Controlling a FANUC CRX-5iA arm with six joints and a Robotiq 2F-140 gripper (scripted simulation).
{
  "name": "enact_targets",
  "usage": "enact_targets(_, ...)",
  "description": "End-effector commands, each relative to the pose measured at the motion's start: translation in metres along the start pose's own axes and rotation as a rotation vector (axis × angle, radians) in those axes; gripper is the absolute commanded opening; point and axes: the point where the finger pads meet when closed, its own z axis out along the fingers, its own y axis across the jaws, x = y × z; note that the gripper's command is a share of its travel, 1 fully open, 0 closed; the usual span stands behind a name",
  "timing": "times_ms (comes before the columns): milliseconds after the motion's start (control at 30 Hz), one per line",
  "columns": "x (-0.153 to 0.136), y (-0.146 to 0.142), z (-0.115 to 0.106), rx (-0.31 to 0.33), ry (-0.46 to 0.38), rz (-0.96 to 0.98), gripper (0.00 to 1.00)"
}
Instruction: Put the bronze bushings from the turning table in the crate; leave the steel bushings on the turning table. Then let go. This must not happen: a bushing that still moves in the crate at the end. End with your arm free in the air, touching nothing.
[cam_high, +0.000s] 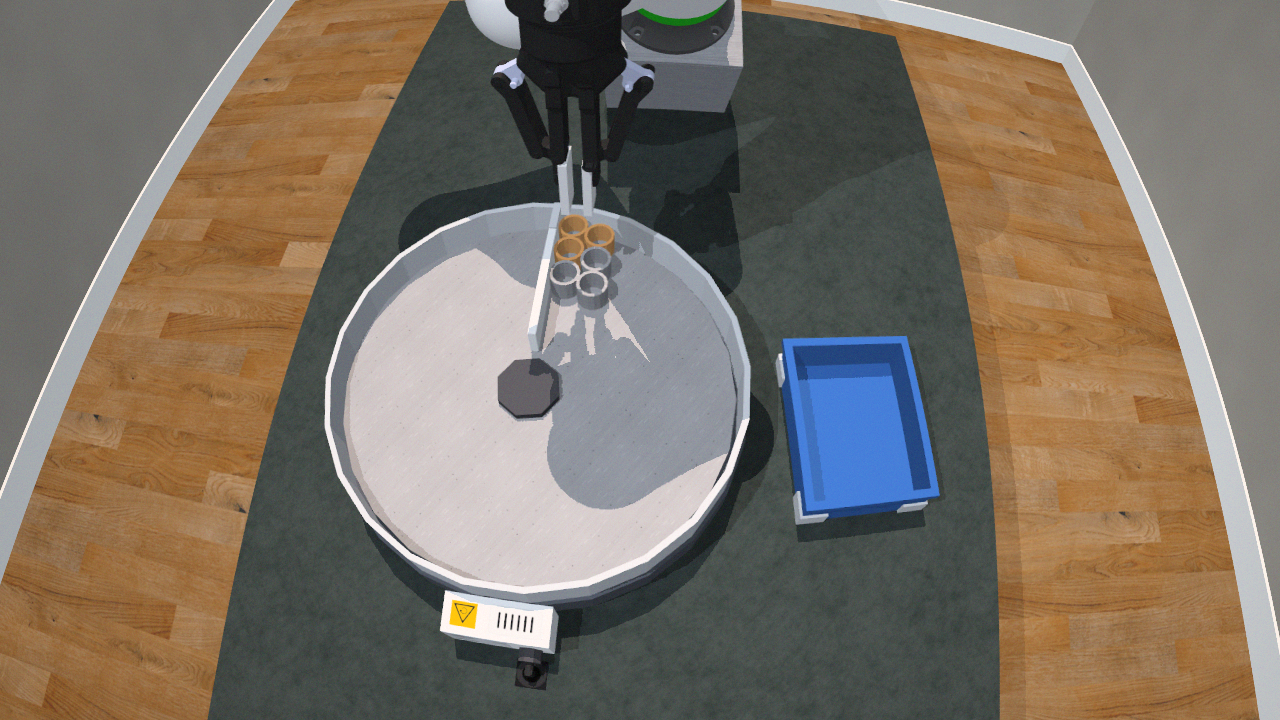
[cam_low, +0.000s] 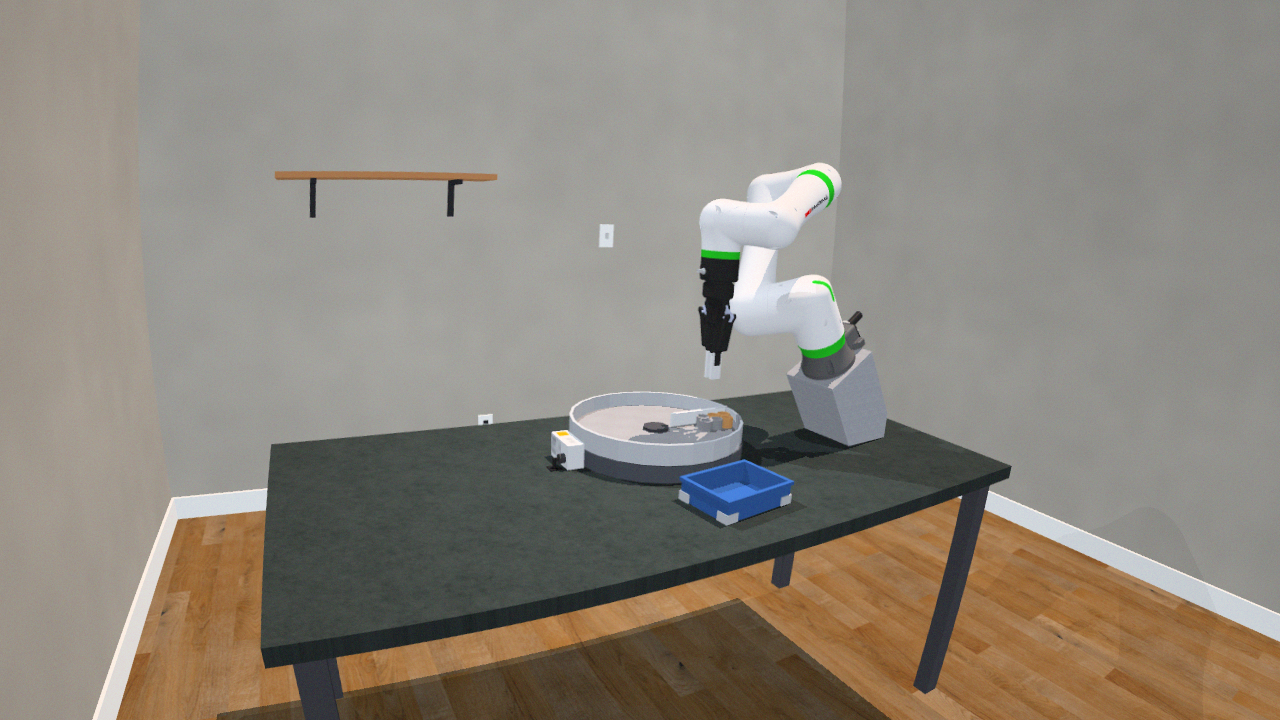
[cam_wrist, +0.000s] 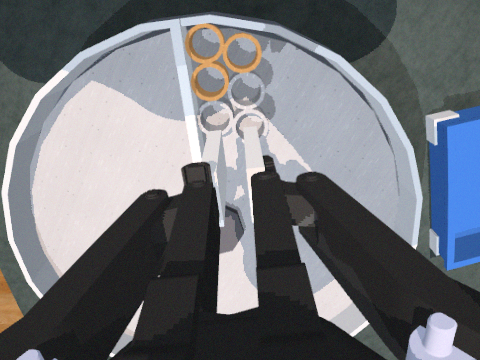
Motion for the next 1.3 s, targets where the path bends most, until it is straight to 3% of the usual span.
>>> enact_targets(0,-0.0002,0.0001,-0.0002,0.0,0.0,0.0,0.09)
enact_targets(900,-0.0001,0.0001,-0.0001,0.0,0.001,0.0,0.06)
enact_targets(1267,0.0009,0.0018,0.0022,0.004,0.042,-0.004,0.06)
